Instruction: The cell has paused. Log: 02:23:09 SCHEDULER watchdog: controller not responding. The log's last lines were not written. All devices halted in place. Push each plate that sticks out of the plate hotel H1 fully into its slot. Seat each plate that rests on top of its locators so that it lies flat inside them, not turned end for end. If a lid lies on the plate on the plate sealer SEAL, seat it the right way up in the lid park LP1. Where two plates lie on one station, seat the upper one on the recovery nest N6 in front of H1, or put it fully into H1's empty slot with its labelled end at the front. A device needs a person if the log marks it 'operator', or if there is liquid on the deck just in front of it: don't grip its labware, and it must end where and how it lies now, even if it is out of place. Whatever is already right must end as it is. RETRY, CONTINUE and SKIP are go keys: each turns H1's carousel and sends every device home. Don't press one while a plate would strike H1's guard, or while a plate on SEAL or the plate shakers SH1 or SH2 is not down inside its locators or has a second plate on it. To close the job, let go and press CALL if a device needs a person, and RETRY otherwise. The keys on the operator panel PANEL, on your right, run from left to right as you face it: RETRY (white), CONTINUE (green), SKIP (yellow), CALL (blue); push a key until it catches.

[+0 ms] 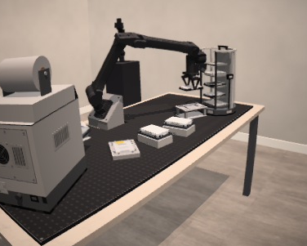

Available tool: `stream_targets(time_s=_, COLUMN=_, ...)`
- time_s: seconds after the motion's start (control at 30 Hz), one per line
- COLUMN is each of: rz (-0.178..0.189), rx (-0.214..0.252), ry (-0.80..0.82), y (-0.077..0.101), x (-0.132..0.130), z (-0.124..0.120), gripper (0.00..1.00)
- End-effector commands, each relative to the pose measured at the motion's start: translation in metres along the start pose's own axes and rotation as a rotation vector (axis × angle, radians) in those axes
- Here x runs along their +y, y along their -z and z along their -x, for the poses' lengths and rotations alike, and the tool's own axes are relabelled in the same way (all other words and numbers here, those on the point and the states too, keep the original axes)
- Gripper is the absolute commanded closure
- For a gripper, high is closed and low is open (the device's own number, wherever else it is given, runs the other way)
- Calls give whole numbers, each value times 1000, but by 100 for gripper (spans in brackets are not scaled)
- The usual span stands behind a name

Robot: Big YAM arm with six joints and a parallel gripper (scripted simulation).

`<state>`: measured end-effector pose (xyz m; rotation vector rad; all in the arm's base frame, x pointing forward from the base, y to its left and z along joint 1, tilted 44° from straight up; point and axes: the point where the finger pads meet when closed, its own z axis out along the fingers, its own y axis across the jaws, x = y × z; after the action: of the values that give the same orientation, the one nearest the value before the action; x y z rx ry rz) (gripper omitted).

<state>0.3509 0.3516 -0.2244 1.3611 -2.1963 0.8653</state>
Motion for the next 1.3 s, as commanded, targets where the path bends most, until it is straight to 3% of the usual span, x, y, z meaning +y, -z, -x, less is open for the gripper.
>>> stream_targets(time_s=0.0, rz=10, rx=14, ry=2, y=-19, x=-3, z=1, gripper=16)
stream_targets(time_s=1.27, rz=10, rx=14, ry=-2, y=-51, x=-3, z=0, gripper=16)
